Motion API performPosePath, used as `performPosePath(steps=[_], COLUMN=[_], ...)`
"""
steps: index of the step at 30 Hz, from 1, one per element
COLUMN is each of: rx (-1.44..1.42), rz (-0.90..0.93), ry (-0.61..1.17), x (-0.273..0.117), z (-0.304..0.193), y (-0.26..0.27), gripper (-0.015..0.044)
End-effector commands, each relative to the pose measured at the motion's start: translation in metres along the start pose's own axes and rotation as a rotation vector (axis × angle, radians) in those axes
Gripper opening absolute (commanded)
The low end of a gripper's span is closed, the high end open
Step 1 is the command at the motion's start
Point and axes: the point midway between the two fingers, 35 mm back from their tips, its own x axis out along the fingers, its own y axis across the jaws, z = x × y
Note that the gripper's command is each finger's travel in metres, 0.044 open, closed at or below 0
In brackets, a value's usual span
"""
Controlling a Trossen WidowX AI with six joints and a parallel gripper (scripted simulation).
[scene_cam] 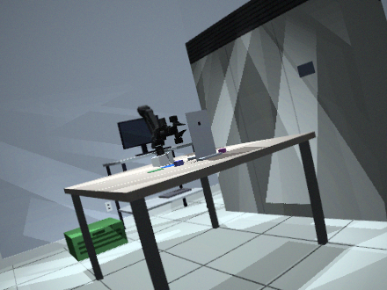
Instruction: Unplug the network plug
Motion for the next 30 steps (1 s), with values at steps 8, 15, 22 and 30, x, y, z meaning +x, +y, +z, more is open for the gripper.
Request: performPosePath(steps=[8,15,22,30], rx=[0.013,0.012,0.011,0.011], rz=[-0.018,-0.01,-0.008,-0.007], ry=[0.006,0.006,0.006,0.006], x=[0.029,0.052,0.06,0.071], z=[0.006,0.012,0.014,0.018], y=[-0.003,-0.004,-0.004,-0.003], gripper=[0.0156,0.0156,0.0156,0.0156])
